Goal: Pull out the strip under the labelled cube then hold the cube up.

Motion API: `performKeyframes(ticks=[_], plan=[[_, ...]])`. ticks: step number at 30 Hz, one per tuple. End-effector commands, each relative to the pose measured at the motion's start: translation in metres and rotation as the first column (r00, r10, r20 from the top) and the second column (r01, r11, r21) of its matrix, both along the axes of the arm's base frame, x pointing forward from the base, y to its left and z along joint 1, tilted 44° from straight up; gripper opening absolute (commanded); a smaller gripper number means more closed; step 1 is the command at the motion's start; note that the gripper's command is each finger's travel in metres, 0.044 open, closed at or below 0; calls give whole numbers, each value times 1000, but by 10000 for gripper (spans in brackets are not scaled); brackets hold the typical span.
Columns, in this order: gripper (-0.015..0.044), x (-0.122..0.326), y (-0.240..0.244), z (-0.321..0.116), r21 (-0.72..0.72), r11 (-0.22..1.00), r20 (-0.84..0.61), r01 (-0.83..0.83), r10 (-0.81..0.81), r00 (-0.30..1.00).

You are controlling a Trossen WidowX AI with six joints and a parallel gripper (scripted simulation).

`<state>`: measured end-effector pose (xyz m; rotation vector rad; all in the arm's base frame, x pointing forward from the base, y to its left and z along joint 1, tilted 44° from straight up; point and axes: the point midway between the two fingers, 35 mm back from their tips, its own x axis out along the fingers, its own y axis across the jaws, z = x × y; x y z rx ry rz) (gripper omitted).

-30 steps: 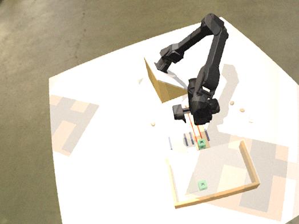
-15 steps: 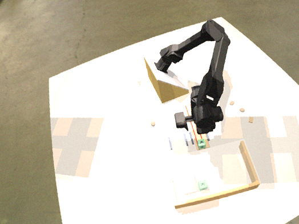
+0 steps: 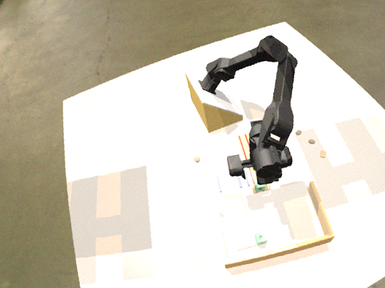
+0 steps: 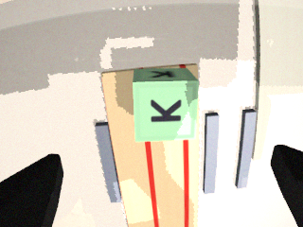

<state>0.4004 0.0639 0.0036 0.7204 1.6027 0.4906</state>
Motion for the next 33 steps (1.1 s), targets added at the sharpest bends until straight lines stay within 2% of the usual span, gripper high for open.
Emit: performKeyframes(ticks=[1,8,9,33], plan=[[440,11,-3,1,-5,1000,9,-2,2,1000],[256,11,3,-5,-5,1000,9,-2,2,1000],[250,11,4,-6,-5,1000,9,-2,2,1000],[250,8,31,-34,-3,1000,9,-2,2,1000]])
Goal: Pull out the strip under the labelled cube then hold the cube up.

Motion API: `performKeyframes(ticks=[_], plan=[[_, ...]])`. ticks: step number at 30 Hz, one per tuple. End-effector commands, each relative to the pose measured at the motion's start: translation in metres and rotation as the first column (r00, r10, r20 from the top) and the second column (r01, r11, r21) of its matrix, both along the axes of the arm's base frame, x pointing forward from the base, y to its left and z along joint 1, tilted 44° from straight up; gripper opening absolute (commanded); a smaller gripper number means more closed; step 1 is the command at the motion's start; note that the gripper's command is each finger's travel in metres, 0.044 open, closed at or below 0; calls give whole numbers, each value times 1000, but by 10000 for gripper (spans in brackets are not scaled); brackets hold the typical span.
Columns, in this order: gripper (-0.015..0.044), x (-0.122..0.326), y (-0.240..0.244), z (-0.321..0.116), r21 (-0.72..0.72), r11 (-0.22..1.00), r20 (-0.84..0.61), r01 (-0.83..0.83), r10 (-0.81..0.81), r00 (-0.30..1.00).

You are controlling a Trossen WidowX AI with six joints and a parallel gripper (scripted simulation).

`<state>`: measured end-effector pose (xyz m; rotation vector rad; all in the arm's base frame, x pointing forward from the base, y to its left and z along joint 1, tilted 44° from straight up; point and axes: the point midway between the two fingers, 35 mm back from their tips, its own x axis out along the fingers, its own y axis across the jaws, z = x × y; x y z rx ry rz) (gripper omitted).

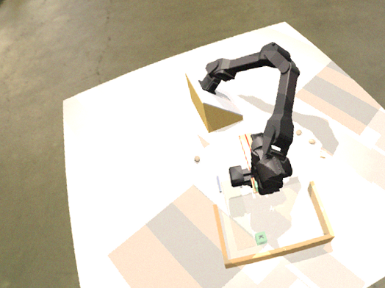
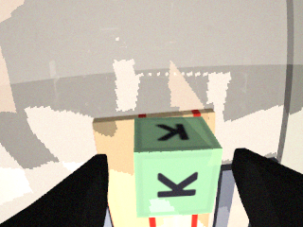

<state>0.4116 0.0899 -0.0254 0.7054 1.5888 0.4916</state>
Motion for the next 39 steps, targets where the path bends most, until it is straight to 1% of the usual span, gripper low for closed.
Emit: performKeyframes(ticks=[1,9,13,21,24,25,39], plan=[[250,-3,6,-6,5,1000,-9,2,-2,1000],[250,-4,9,-9,5,1000,-9,2,-2,1000],[145,-2,7,-7,1,1000,-2,-1,1,1000],[92,-2,7,-7,1,1000,-2,-1,1,1000],[13,-2,7,-7,1,1000,-2,-1,1,1000],[0,-4,6,-6,1,1000,-3,-1,1,1000],[0,-57,-29,18,3,1000,-11,2,-2,1000]])
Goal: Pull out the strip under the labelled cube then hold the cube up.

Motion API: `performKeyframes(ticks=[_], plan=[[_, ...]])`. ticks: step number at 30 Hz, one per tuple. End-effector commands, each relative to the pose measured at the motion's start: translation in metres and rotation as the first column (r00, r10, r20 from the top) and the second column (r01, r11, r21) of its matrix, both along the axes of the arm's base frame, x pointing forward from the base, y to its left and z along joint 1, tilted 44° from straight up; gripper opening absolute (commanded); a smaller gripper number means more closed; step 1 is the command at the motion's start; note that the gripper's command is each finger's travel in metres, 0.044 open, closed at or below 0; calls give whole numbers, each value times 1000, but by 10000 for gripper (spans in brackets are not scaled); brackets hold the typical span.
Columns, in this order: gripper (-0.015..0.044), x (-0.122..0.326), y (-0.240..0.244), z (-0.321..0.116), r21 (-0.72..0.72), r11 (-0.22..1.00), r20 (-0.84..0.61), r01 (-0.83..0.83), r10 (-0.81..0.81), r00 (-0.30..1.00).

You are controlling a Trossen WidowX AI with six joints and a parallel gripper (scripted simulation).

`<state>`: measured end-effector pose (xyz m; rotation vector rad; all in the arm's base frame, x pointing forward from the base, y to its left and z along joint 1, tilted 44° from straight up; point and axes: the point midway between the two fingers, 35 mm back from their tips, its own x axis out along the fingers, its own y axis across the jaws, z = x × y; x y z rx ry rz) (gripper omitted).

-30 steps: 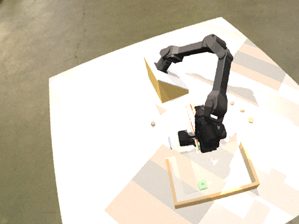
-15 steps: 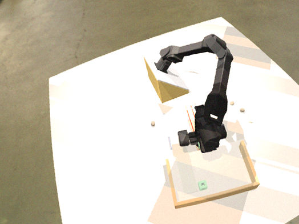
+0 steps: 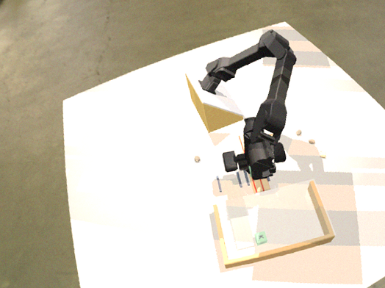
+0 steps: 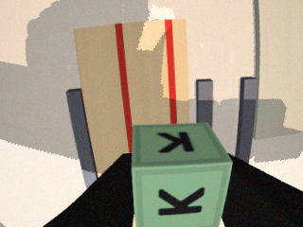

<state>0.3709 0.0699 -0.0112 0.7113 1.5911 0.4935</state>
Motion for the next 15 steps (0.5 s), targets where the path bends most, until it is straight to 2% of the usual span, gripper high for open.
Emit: performKeyframes(ticks=[1,7,15], plan=[[0,-18,-9,5,-2,1000,-8,1,-1,1000],[0,-21,-10,5,-2,1000,-8,1,-1,1000],[0,-48,-14,4,-2,1000,-9,1,-1,1000]])
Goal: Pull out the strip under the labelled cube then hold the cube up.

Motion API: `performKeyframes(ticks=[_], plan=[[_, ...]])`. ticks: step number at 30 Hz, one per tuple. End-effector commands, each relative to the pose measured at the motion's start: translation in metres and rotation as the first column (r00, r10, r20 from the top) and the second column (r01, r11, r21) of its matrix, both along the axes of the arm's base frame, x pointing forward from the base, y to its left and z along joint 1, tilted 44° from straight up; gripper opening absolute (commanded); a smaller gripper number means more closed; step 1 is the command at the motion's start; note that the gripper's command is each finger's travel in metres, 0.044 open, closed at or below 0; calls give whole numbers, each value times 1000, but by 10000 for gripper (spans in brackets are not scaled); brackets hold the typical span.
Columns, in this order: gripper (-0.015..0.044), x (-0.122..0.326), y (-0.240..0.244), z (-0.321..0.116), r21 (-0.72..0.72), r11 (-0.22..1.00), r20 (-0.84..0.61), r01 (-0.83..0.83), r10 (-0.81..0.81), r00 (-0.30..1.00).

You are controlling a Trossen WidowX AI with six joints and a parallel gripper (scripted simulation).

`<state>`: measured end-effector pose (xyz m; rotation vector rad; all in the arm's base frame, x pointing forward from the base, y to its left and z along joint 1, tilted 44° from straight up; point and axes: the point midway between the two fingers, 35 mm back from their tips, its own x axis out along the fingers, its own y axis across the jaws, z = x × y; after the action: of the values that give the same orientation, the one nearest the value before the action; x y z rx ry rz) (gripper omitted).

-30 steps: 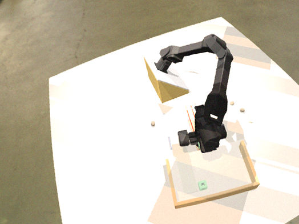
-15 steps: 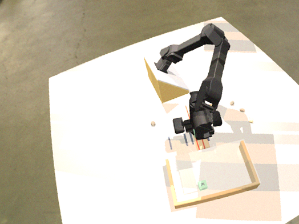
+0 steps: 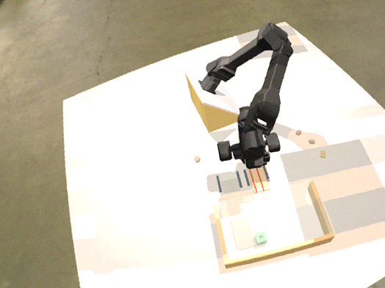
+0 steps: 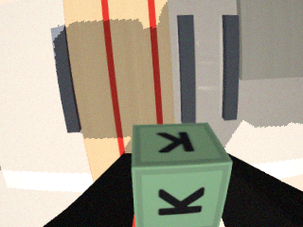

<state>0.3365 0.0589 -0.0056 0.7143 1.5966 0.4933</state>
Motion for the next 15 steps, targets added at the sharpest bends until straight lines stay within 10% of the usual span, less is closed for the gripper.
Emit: performKeyframes(ticks=[1,15], plan=[[0,-17,-3,-2,-4,1000,-4,1,-1,1000],[0,-35,-24,16,-5,1000,-5,1,-1,1000]])
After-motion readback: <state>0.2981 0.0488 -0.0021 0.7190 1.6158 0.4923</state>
